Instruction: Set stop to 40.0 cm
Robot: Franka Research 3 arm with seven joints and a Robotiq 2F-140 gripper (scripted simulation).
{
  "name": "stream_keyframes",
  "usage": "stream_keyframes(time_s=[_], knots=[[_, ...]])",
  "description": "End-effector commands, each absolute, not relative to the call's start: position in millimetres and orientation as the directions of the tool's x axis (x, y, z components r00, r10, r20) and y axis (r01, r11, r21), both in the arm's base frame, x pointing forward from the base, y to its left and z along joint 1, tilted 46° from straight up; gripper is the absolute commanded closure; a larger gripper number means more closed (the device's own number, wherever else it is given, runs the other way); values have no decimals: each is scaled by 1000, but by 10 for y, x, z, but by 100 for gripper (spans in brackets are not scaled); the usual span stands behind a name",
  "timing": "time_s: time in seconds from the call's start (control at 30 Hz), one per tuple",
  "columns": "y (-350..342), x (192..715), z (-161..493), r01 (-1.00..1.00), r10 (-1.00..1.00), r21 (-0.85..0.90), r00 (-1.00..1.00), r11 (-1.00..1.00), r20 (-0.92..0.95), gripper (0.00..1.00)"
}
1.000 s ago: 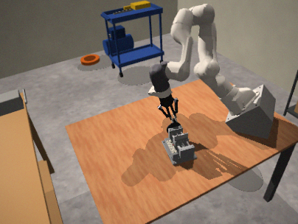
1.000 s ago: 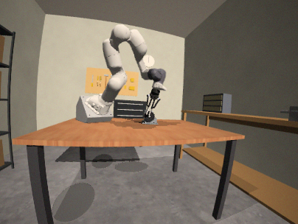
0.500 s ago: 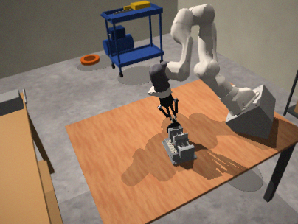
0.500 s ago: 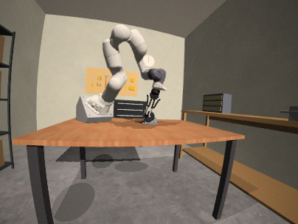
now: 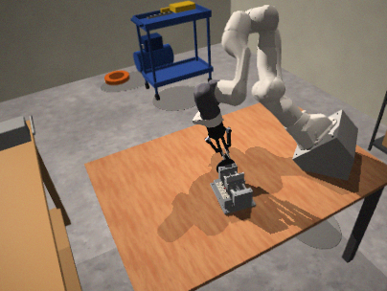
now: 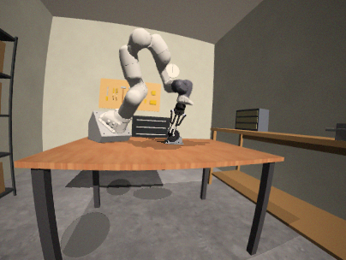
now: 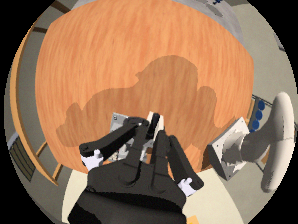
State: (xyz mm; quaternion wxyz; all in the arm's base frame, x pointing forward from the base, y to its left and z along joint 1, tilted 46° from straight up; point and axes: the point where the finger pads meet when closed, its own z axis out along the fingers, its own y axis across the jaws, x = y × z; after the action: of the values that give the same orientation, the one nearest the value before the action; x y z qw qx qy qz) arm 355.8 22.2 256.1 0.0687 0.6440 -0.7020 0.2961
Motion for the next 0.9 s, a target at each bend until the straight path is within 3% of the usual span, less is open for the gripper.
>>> stream_keyframes(time_s=[0.0,0.87], knots=[[235,3580,2588,-943,-865,-332,-158,-10,476,96],[234,3576,2584,-943,-865,-332,-158,-10,476,96]])
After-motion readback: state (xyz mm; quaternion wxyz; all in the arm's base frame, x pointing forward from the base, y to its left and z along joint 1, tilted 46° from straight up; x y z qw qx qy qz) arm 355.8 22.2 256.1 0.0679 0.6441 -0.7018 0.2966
